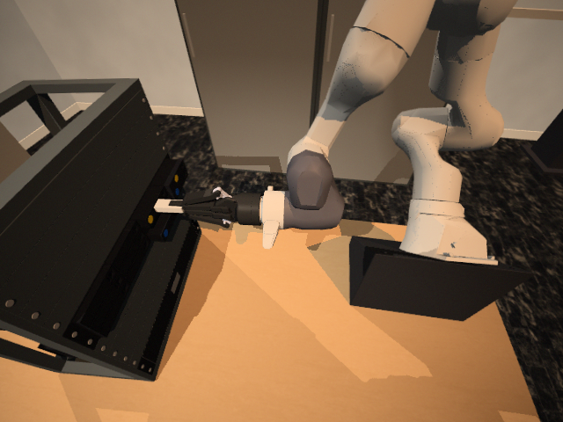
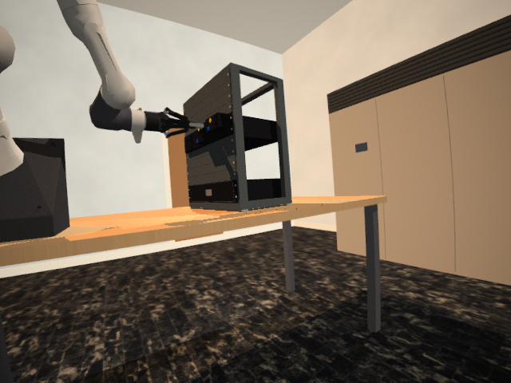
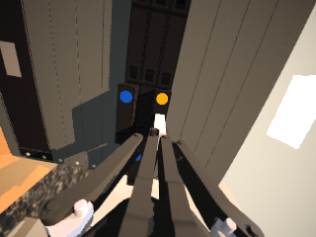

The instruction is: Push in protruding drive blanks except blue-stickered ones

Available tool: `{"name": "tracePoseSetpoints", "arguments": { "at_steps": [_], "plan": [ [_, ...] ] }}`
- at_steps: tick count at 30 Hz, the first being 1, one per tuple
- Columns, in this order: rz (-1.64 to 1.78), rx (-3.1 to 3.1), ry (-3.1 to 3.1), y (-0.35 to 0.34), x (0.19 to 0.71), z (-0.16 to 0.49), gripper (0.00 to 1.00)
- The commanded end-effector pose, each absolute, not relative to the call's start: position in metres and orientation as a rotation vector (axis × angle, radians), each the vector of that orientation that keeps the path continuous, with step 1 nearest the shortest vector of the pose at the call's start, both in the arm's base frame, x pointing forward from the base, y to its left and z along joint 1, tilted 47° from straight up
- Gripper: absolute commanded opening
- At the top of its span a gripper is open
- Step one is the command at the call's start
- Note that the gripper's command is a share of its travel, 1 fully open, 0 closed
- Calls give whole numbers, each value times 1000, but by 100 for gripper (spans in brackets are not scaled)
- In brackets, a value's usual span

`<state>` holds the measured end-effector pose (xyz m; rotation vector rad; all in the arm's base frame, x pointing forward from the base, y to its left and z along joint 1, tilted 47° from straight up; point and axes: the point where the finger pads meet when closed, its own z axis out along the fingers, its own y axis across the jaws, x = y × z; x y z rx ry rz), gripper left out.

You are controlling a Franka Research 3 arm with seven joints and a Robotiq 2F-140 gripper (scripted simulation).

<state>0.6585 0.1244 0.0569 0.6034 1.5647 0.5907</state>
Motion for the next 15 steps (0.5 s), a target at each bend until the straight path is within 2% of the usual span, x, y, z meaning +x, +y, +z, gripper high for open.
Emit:
{"name": "tracePoseSetpoints", "arguments": {
  "at_steps": [1, 15],
  "plan": [
    [587, 606, 1570, 122, 661, 54, 0],
    [587, 606, 1570, 121, 668, 53, 0]
  ]
}}
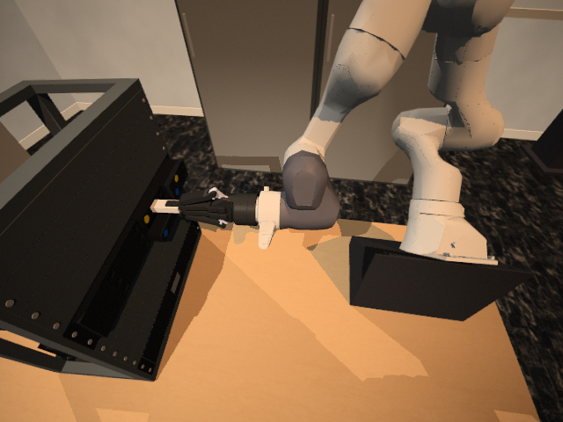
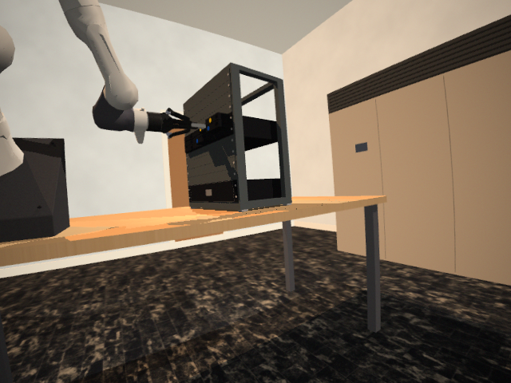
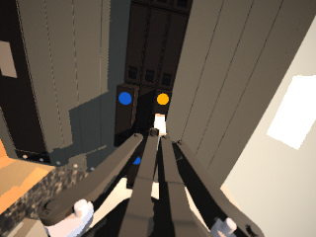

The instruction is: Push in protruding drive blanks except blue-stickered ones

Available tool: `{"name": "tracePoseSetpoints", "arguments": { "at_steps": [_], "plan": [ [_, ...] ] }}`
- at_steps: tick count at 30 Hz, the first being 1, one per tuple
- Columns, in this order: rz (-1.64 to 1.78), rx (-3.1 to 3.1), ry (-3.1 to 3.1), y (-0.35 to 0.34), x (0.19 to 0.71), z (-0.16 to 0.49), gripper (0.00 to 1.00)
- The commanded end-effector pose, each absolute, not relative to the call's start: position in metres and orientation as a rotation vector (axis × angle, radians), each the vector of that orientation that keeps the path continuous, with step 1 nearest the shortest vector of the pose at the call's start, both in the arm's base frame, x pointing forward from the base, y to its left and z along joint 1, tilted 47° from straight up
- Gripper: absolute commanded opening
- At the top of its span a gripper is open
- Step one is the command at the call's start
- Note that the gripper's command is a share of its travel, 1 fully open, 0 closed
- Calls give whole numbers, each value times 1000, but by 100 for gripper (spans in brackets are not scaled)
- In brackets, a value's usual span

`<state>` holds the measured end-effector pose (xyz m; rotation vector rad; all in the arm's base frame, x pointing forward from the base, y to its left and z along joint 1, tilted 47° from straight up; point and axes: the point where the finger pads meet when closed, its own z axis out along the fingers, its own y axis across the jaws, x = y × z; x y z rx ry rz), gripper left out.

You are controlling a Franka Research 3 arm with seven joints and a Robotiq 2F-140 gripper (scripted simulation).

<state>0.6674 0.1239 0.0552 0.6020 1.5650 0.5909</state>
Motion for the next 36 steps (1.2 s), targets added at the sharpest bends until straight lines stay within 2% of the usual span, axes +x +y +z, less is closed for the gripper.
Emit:
{"name": "tracePoseSetpoints", "arguments": {
  "at_steps": [1, 36],
  "plan": [
    [587, 606, 1570, 121, 668, 53, 0],
    [587, 606, 1570, 121, 674, 52, 0]
  ]
}}
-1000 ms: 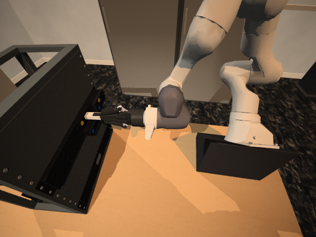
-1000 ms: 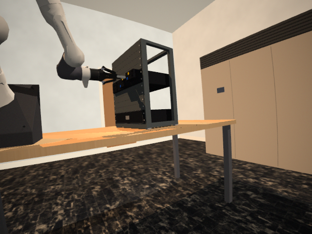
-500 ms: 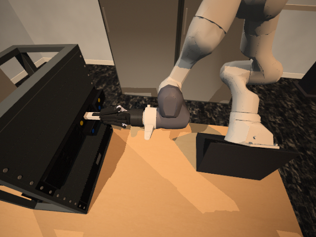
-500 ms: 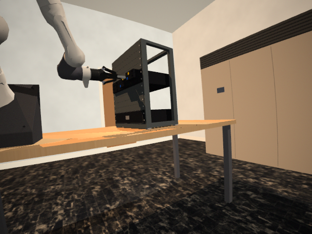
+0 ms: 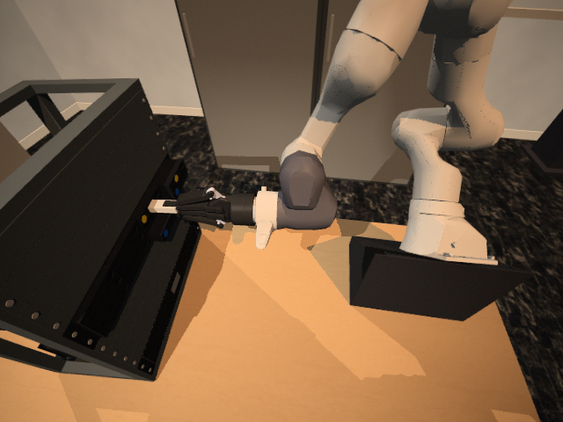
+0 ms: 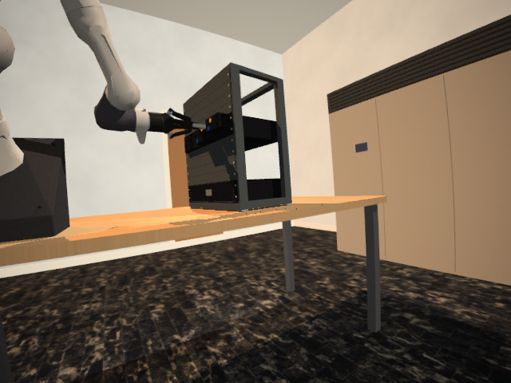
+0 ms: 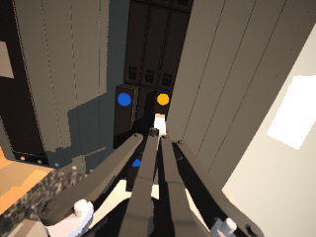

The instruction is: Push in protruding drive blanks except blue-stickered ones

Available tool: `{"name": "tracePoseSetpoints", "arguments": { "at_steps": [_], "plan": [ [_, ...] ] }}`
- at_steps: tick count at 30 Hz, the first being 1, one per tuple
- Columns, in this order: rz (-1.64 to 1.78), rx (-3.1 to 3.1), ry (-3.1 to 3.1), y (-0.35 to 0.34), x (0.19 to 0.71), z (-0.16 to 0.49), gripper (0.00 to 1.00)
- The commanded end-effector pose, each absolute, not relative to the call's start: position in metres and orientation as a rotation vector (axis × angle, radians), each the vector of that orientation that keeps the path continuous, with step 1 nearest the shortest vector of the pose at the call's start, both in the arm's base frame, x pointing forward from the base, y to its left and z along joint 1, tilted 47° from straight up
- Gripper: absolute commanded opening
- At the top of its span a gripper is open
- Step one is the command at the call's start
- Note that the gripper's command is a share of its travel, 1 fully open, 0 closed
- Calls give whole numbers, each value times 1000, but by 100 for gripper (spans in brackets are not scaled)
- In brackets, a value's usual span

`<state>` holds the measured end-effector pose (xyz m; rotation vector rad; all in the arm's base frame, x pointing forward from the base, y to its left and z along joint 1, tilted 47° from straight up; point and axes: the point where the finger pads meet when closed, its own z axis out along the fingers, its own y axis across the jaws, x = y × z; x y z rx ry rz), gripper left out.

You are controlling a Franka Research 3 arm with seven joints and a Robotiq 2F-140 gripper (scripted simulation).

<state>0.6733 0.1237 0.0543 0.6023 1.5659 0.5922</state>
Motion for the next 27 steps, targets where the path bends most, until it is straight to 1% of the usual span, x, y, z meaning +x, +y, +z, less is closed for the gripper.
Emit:
{"name": "tracePoseSetpoints", "arguments": {
  "at_steps": [1, 27],
  "plan": [
    [587, 606, 1570, 121, 674, 52, 0],
    [587, 606, 1570, 120, 680, 52, 0]
  ]
}}
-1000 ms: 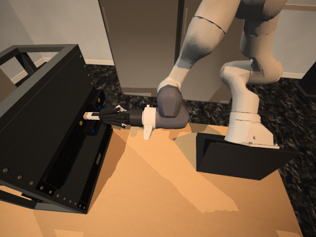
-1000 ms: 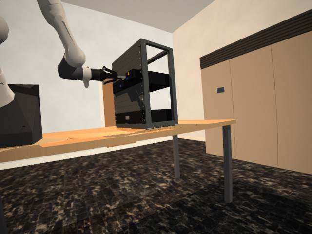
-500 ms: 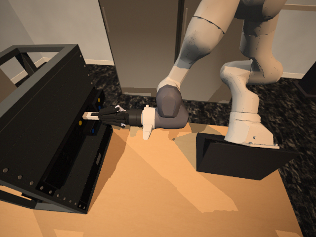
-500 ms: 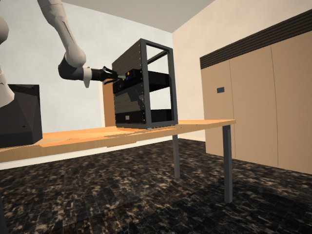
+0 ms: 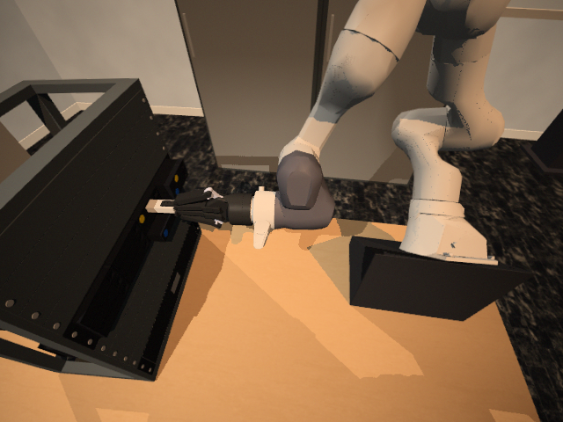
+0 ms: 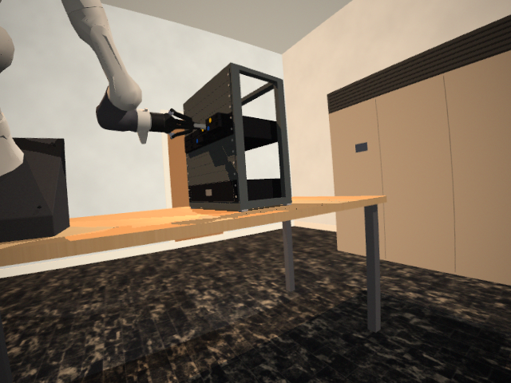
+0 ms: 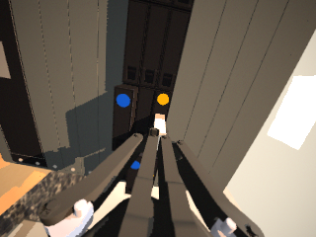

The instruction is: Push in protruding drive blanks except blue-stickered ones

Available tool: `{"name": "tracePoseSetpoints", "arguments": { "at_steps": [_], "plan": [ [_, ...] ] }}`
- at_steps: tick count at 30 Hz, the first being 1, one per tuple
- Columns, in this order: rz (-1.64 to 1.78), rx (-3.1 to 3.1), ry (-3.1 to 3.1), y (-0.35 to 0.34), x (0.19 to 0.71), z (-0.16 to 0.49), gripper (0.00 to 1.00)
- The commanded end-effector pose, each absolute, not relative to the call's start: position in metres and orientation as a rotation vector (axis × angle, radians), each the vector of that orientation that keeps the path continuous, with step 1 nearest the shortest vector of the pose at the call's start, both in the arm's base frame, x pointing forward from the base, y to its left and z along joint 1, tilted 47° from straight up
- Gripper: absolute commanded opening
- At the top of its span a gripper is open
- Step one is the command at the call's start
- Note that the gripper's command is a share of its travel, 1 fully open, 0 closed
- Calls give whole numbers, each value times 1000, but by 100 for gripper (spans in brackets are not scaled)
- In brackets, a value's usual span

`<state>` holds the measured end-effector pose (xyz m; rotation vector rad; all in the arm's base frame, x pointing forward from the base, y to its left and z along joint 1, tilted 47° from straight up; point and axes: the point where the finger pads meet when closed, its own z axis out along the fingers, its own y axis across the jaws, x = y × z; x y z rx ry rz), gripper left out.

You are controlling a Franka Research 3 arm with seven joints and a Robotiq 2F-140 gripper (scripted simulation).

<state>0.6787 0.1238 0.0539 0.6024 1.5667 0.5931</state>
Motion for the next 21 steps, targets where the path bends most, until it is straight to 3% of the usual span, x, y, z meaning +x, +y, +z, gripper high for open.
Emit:
{"name": "tracePoseSetpoints", "arguments": {
  "at_steps": [1, 21],
  "plan": [
    [587, 606, 1570, 120, 680, 52, 0],
    [587, 606, 1570, 120, 682, 52, 0]
  ]
}}
